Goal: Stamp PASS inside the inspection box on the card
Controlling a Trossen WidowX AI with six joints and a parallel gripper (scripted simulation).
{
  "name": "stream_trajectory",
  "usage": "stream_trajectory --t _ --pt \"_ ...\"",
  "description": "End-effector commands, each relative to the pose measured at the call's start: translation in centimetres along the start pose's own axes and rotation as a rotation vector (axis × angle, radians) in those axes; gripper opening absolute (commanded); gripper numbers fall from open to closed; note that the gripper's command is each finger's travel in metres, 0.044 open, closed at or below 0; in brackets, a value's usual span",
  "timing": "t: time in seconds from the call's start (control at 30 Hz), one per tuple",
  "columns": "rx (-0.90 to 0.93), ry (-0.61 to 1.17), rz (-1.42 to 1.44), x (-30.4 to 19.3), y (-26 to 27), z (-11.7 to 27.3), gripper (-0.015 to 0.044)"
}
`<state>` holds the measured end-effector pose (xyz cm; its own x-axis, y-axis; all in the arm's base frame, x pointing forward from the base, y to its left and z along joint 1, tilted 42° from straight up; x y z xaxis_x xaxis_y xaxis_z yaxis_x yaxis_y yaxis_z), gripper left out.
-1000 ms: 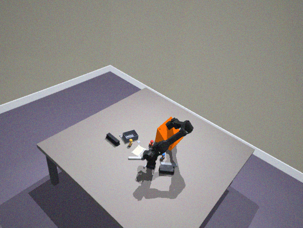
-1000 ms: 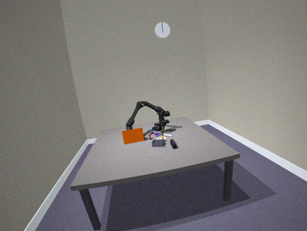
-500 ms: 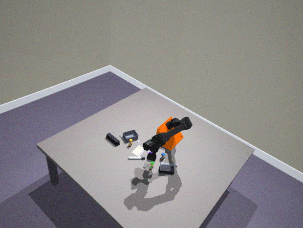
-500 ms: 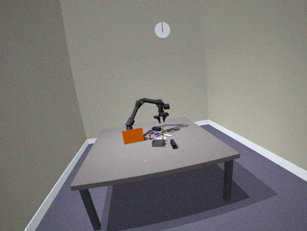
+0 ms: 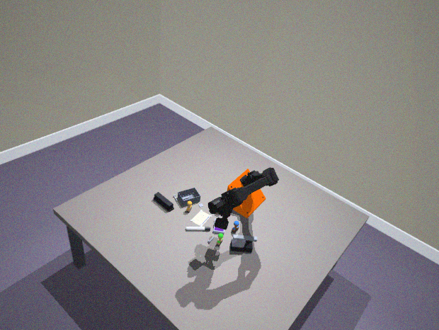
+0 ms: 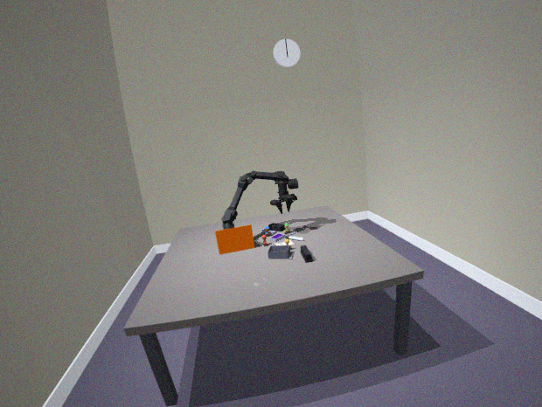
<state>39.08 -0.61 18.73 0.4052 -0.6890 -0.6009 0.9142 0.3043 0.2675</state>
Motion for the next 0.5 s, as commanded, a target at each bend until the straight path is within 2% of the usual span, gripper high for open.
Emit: stream_trajectory --t 0.0,0.47 --pt "-0.002 -0.004 0.003 0.04 -0.05 0.09 0.0265" --pt "0.001 -0.001 -0.001 0.02 -0.01 0.05 0.0265"
Point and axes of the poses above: the point midway between the two fingers, 35 mm back from their tips, its own z axis back along the fingers, its own y axis across the jaws, x = y × z, the point moved 8 cm from there along z, back along the fingers, and after that the axes turned 1 degree about z, right-handed, at the moved point
